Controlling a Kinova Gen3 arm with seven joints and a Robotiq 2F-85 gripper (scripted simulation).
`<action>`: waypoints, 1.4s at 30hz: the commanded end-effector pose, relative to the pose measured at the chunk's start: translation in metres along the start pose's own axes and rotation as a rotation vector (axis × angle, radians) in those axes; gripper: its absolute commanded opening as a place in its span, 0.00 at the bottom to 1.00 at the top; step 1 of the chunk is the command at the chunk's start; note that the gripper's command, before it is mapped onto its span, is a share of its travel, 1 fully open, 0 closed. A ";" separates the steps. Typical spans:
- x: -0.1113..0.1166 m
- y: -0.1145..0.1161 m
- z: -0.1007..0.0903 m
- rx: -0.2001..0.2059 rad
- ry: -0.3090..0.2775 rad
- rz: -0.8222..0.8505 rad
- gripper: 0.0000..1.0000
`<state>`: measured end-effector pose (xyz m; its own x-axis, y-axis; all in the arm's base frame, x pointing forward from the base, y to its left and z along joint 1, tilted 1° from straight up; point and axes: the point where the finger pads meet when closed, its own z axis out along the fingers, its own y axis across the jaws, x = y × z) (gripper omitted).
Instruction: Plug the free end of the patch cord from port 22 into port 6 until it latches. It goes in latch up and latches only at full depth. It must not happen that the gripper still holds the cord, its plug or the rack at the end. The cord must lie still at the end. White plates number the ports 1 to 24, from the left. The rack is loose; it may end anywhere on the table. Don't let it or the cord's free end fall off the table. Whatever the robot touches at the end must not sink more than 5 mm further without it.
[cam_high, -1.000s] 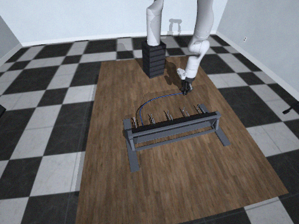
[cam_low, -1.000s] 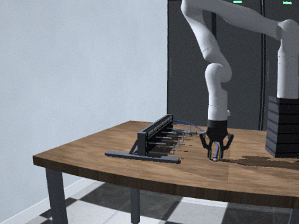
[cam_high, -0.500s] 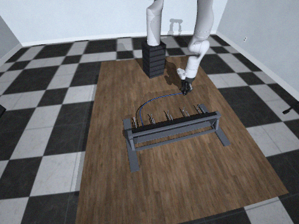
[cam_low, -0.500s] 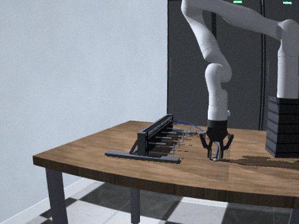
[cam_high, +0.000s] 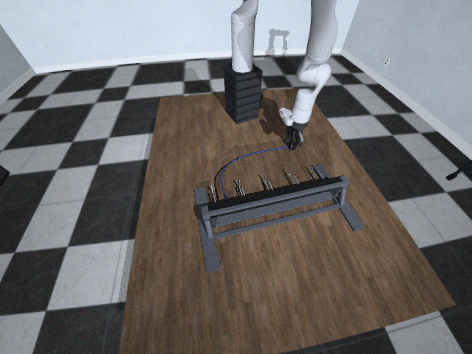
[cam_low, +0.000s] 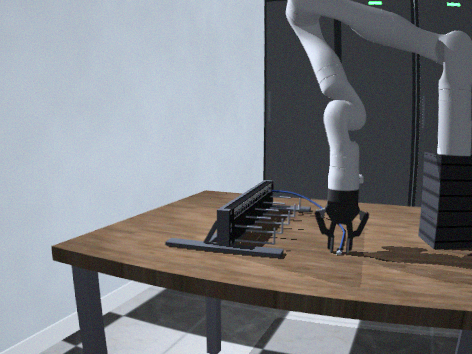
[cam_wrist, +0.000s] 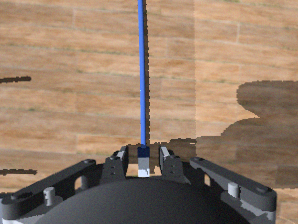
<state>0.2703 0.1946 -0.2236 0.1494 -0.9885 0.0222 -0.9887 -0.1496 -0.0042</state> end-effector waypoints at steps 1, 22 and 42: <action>0.000 -0.001 0.000 0.001 -0.001 0.000 0.37; 0.000 -0.001 0.000 0.001 -0.001 0.000 0.00; 0.000 -0.001 0.000 0.001 0.000 0.000 0.00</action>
<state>0.2703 0.1946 -0.2232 0.1495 -0.9885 0.0220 -0.9887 -0.1497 -0.0043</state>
